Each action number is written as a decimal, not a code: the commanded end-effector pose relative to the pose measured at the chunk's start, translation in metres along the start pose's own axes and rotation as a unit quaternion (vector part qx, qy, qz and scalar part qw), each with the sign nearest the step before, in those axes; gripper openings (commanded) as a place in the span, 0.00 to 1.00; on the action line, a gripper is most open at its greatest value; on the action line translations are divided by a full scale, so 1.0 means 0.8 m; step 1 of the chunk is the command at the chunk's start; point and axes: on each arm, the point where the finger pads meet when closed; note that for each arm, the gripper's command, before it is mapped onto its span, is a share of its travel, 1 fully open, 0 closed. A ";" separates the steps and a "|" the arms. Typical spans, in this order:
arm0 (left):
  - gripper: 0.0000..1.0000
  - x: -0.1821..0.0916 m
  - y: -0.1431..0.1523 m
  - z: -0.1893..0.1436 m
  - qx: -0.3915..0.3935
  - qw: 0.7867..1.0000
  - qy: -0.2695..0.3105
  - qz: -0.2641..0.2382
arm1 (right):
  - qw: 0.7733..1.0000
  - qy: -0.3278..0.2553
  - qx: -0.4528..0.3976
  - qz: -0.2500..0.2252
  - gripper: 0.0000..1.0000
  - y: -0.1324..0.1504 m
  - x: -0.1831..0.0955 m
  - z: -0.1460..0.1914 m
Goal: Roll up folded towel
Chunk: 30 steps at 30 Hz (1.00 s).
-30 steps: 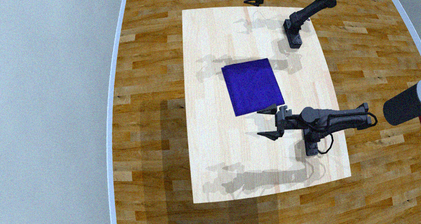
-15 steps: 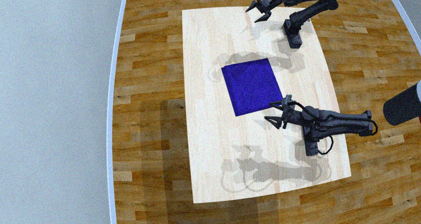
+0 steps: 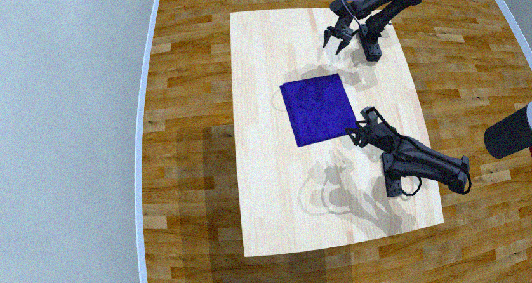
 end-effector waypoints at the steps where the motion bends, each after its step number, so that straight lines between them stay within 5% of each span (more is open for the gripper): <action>1: 0.63 0.016 0.016 -0.028 0.034 0.999 0.021 0.029 | 0.994 -0.080 -0.067 0.014 0.63 0.014 0.029 0.044; 16: 0.52 0.062 0.059 -0.118 0.106 0.983 0.123 0.087 | 0.964 -0.215 -0.151 0.041 0.52 0.048 0.089 0.127; 30: 0.49 0.070 0.069 -0.126 0.111 0.981 0.130 0.091 | 0.961 -0.224 -0.157 0.043 0.49 0.057 0.098 0.136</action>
Point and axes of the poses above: on each arm, the point where the finger pads meet when closed, its own x axis out along the fingers, its own z axis across the jaws, y = z × x, and after that the axes turned 5 degrees about -x, right-handed
